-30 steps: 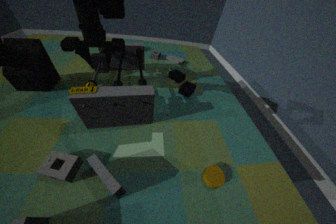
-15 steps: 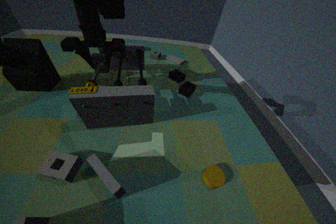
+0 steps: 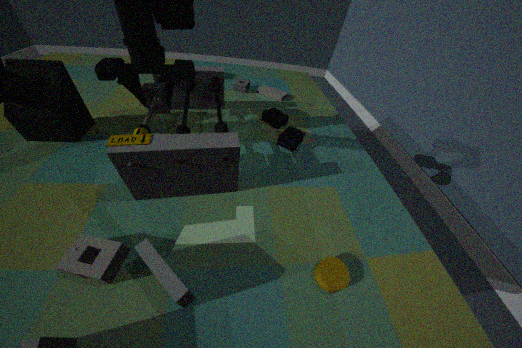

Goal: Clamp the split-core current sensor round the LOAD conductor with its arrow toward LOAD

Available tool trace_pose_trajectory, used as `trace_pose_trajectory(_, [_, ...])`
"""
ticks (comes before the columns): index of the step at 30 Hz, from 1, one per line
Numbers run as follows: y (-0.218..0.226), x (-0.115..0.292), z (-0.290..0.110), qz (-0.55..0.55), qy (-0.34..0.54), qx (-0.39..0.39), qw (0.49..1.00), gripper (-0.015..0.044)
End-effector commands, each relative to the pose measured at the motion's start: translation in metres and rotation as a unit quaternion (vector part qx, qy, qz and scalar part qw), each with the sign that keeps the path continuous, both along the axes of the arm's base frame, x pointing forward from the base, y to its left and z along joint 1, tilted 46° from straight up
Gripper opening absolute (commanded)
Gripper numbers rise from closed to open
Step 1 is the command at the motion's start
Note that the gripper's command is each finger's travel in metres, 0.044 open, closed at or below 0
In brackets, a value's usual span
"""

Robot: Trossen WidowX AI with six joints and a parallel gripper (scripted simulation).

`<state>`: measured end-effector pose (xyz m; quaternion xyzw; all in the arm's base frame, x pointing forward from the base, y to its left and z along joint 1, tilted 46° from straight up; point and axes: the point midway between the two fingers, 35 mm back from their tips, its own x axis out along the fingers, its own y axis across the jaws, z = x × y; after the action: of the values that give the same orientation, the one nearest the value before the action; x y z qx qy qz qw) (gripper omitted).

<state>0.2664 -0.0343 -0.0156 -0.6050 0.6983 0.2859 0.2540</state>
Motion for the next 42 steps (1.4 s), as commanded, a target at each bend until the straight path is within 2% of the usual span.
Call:
trace_pose_trajectory(1, [0.0001,0.0000,0.0002,0.000,0.000,0.000,1.000,0.0210])
trace_pose_trajectory(3, [0.0001,0.0000,0.0002,0.000,0.000,0.000,1.000,0.0258])
trace_pose_trajectory(36, [0.0001,0.0000,0.0002,0.000,0.000,0.000,1.000,0.0258])
trace_pose_trajectory(42, [0.0001,0.0000,0.0002,0.000,0.000,0.000,1.000,0.0415])
